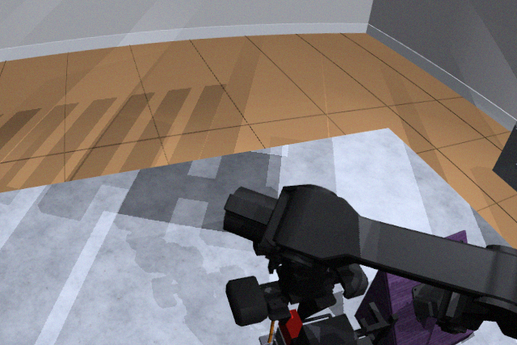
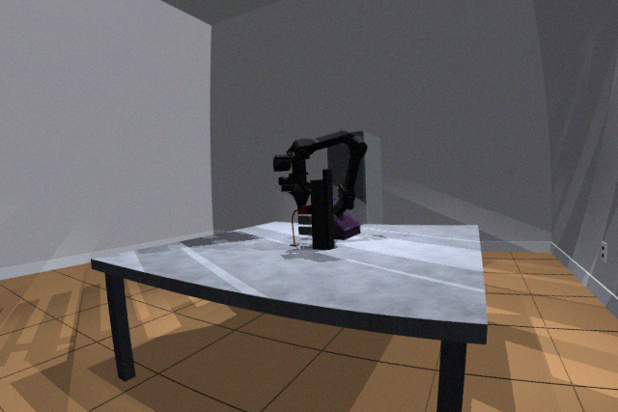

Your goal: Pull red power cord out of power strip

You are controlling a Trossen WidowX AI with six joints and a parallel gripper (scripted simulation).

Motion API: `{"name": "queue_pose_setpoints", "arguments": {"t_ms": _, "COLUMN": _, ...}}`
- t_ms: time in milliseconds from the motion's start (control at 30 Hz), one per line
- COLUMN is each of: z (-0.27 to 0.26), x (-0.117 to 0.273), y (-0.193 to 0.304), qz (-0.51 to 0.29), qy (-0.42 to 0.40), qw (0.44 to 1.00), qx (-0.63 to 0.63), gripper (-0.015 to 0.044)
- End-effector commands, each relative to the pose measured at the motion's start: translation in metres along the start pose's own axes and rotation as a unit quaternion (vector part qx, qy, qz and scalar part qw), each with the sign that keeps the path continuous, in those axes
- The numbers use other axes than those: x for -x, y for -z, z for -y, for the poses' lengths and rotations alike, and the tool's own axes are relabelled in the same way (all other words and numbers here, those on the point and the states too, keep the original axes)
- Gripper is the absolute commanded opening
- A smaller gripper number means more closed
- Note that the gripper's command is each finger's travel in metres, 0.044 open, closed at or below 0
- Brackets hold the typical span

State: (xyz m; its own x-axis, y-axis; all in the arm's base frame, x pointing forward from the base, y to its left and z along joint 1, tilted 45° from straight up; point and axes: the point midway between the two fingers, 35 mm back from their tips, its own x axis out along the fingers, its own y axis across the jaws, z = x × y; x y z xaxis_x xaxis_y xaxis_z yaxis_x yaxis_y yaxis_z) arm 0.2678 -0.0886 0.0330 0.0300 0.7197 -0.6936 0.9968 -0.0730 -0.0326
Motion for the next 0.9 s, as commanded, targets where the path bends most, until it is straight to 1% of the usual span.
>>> {"name": "queue_pose_setpoints", "arguments": {"t_ms": 0, "z": -0.001, "x": 0.005, "y": -0.023, "qz": 0.019, "qy": -0.004, "qw": 1.000, "qx": -0.001, "gripper": 0.0000}}
{"name": "queue_pose_setpoints", "arguments": {"t_ms": 700, "z": 0.002, "x": 0.011, "y": -0.056, "qz": 0.019, "qy": -0.005, "qw": 1.000, "qx": -0.002, "gripper": 0.0000}}
{"name": "queue_pose_setpoints", "arguments": {"t_ms": 867, "z": 0.000, "x": 0.005, "y": -0.043, "qz": 0.018, "qy": -0.006, "qw": 1.000, "qx": -0.003, "gripper": 0.0131}}
